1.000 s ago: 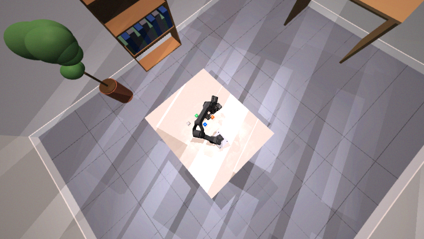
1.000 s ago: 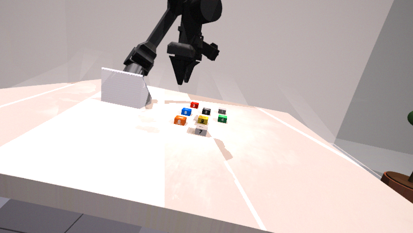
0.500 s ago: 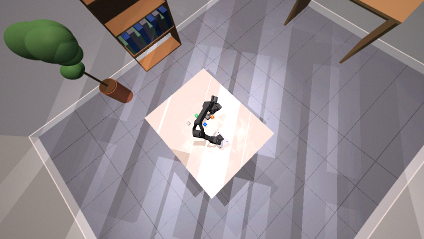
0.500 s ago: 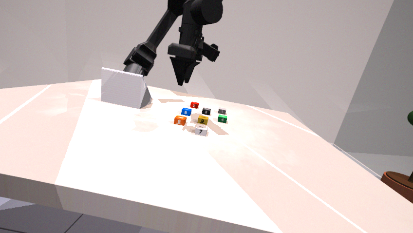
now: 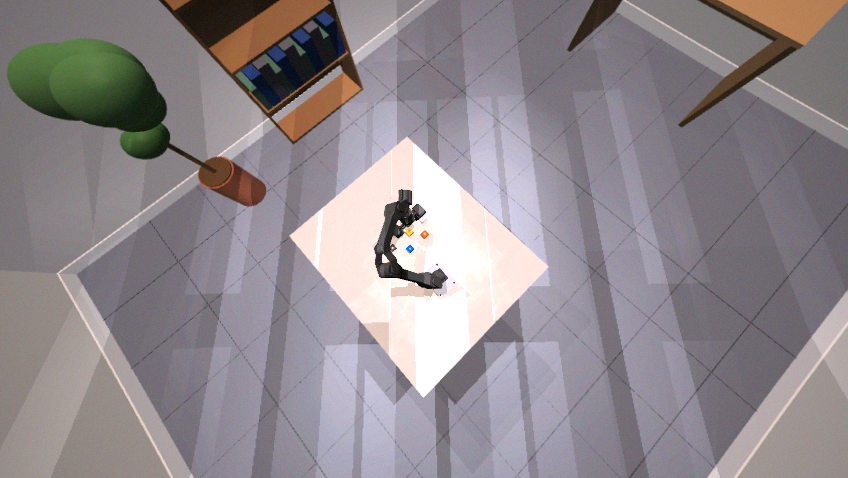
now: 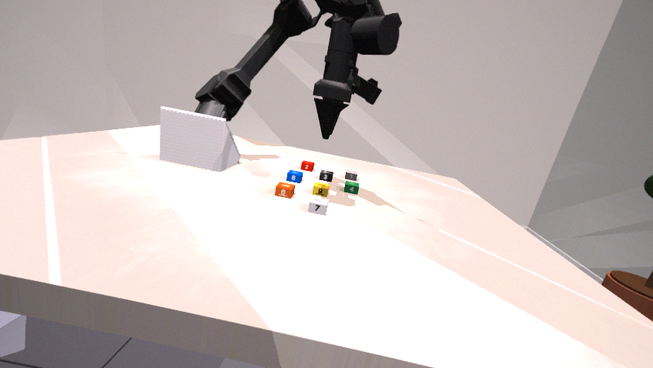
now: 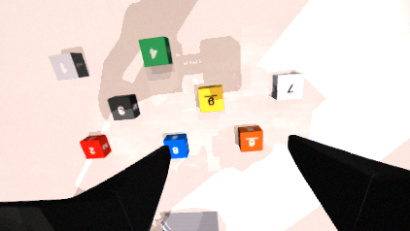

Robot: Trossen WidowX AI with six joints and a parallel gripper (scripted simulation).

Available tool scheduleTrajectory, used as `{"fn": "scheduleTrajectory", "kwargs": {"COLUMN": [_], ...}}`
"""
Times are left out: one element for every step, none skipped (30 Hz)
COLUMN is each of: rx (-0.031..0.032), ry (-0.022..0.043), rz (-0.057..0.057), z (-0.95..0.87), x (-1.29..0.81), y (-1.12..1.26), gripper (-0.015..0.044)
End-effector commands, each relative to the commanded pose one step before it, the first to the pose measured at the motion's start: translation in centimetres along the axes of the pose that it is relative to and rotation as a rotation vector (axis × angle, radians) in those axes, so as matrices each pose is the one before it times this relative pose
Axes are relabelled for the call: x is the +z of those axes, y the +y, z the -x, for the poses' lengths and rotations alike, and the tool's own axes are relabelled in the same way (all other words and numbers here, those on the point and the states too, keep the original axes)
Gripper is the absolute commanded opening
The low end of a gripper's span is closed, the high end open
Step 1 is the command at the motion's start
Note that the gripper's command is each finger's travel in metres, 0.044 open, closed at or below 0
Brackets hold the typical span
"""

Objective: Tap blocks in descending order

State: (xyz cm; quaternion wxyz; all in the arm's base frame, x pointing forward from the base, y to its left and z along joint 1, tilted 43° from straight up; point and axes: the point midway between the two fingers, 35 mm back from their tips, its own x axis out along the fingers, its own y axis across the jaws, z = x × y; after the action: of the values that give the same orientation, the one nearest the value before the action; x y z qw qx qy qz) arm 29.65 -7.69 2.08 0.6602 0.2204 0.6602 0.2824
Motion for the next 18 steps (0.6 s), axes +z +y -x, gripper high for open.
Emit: {"fn": "scheduleTrajectory", "kwargs": {"rx": [0.00562, 0.00000, 0.00000, 0.00000, 0.00000, 0.00000, 0.00000, 0.00000, 0.00000, 0.00000, 0.00000, 0.00000, 0.00000, 0.00010, 0.00030, 0.00050, 0.00062, 0.00063], "ry": [-0.00242, 0.00000, 0.00000, 0.00000, 0.00000, 0.00000, 0.00000, 0.00000, 0.00000, 0.00000, 0.00000, 0.00000, 0.00000, 0.00009, 0.00027, 0.00046, 0.00056, 0.00056], "rz": [-0.0055, 0.0000, 0.0000, 0.0000, 0.0000, 0.0000, 0.0000, 0.0000, 0.0000, 0.0000, 0.0000, 0.0000, 0.0000, -0.0001, -0.0003, -0.0004, -0.0005, -0.0005], "z": [0.008, 0.000, 0.000, 0.000, 0.000, 0.000, 0.000, 0.000, 0.000, 0.000, 0.000, 0.000, 0.000, 0.028, 0.077, 0.103, 0.083, 0.036], "x": [0.287, 0.000, 0.000, 0.000, 0.000, 0.000, 0.000, 0.000, 0.000, 0.000, 0.000, 0.000, 0.000, -0.117, -0.356, -0.612, -0.774, -0.805], "y": [0.344, 0.000, 0.000, 0.000, 0.000, 0.000, 0.000, 0.000, 0.000, 0.000, 0.000, 0.000, 0.000, 0.177, 0.527, 0.865, 1.026, 0.996], "gripper": [0.0400, 0.0400, 0.0400, 0.0400, 0.0400, 0.0400, 0.0400, 0.0400, 0.0400, 0.0400, 0.0400, 0.0400, 0.0400, 0.0400, 0.0400, 0.0400, 0.0400, 0.0400]}}
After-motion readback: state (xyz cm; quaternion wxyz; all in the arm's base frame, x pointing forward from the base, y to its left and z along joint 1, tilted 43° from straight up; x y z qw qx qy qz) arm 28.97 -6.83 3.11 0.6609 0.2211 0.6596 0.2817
